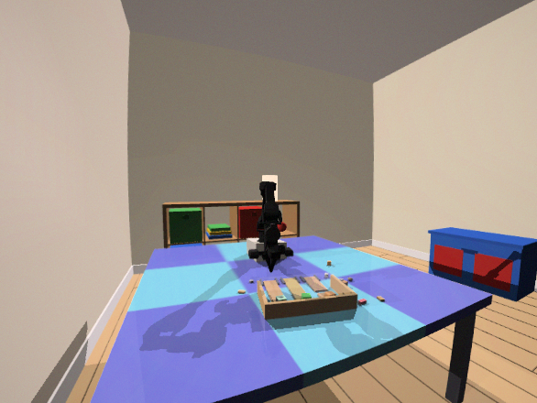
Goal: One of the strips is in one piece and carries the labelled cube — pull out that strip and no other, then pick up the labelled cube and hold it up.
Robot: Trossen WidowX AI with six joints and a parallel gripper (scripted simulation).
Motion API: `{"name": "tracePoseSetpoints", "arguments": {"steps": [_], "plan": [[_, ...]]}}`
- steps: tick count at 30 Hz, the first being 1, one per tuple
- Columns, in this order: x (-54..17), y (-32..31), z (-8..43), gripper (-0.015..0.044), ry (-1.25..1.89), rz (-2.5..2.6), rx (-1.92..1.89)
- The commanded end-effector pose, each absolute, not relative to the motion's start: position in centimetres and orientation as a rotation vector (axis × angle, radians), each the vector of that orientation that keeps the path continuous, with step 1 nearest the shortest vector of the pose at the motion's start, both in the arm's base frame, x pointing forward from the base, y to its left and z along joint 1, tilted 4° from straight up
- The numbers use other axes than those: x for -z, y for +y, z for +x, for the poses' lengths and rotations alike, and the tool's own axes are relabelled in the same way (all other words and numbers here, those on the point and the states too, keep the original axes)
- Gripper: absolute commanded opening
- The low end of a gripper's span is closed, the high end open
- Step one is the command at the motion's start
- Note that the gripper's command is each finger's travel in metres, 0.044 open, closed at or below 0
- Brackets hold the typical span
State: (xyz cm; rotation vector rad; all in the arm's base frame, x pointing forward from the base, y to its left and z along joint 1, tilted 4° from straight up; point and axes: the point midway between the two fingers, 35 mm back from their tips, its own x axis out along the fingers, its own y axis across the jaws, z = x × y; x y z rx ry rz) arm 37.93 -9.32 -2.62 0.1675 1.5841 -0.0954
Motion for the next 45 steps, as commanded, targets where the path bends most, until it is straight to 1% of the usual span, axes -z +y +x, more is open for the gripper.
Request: {"name": "tracePoseSetpoints", "arguments": {"steps": [1,27,45], "plan": [[3.4,-9.3,37.7,0.0000,1.591,0.161,0.096],[7.6,-9.1,37.4,0.0000,1.592,0.162,0.096],[7.8,-9.1,37.4,0.0000,1.592,0.162,0.096]]}}
